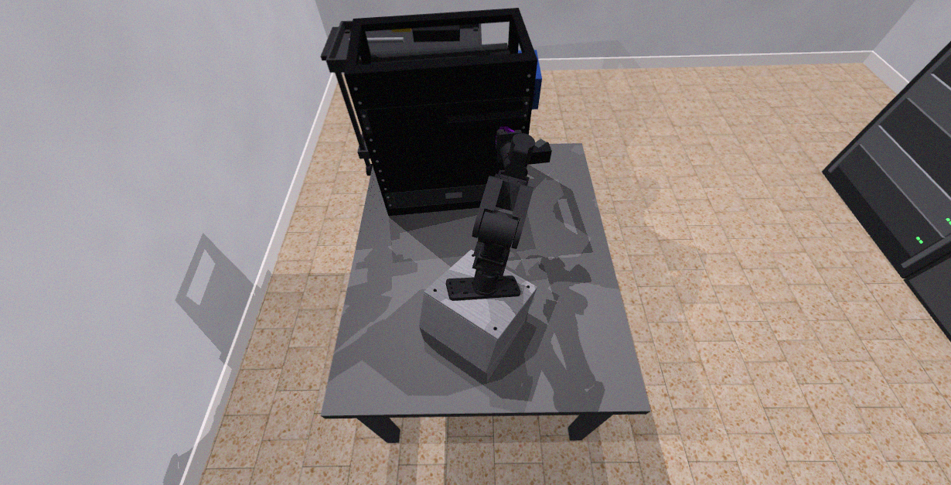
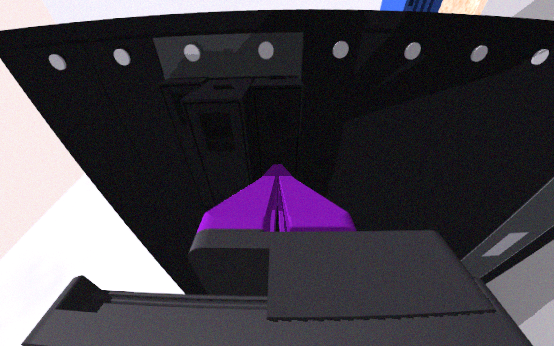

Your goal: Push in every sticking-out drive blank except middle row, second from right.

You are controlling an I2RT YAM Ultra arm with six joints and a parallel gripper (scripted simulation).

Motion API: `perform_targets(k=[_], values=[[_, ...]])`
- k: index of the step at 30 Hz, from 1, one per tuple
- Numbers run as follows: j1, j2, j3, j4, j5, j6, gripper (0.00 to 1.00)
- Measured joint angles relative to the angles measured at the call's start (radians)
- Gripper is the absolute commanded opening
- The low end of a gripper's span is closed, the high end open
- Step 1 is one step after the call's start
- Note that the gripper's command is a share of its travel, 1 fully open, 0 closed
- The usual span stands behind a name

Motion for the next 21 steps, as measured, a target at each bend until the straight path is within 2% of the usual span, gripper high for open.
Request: perform_targets(k=[21], values=[[0.000, 0.008, 0.004, 0.003, -0.003, 0.000, 0.00]])
